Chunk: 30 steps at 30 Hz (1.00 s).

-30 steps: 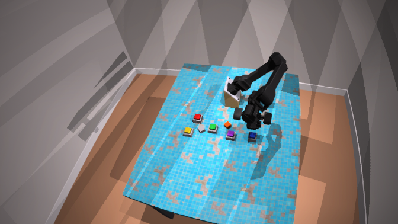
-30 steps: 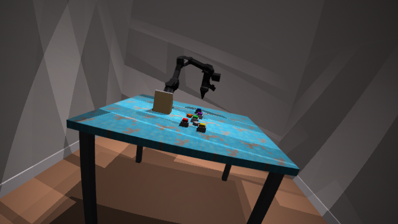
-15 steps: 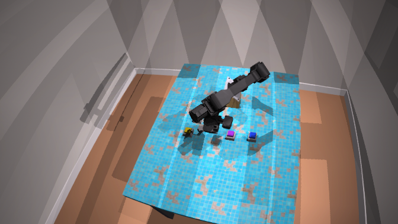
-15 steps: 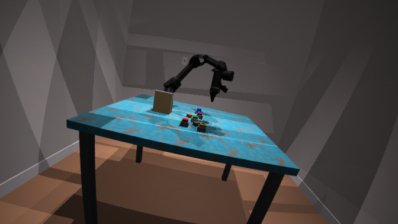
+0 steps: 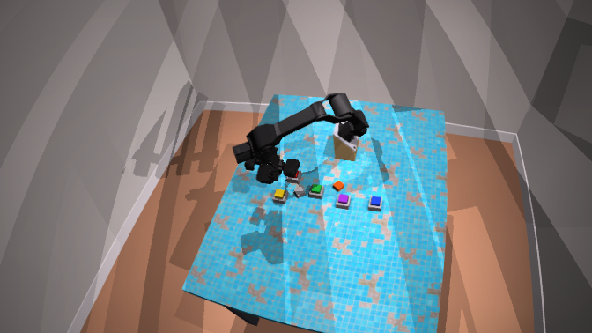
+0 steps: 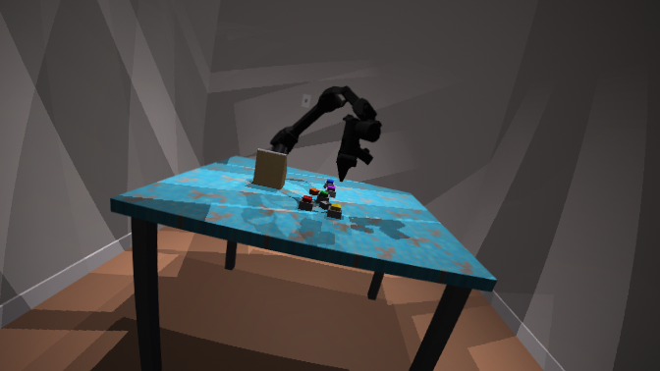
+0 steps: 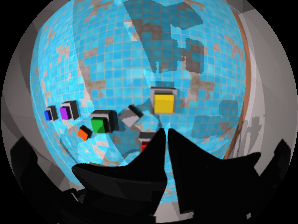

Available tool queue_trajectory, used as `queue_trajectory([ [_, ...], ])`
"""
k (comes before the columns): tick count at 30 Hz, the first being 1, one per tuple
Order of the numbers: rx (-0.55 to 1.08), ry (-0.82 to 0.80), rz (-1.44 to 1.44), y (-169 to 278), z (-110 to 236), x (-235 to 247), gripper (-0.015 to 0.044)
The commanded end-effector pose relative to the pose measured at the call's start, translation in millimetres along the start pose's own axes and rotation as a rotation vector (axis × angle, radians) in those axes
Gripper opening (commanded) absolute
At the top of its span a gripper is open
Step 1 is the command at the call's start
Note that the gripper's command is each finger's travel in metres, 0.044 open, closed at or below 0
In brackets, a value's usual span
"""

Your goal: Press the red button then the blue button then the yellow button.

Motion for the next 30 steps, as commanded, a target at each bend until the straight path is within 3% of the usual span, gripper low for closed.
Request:
queue_trajectory([
  [1, 0.0, 0.007, 0.023, -2, -4, -6, 0.002],
  [6, 0.0, 0.004, 0.024, -2, -63, -6, 0.002],
  [30, 0.0, 0.003, 0.024, -2, -92, -6, 0.002],
])
Point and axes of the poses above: the point midway between the two fingers, 35 mm back from their tips, its own z axis back along the fingers, its own x axis across the jaws, y = z × x, the point moved 1 cm from there along z, back along the fingers, and after that the axes turned 13 degrees about -z, right-handed, at the moved point
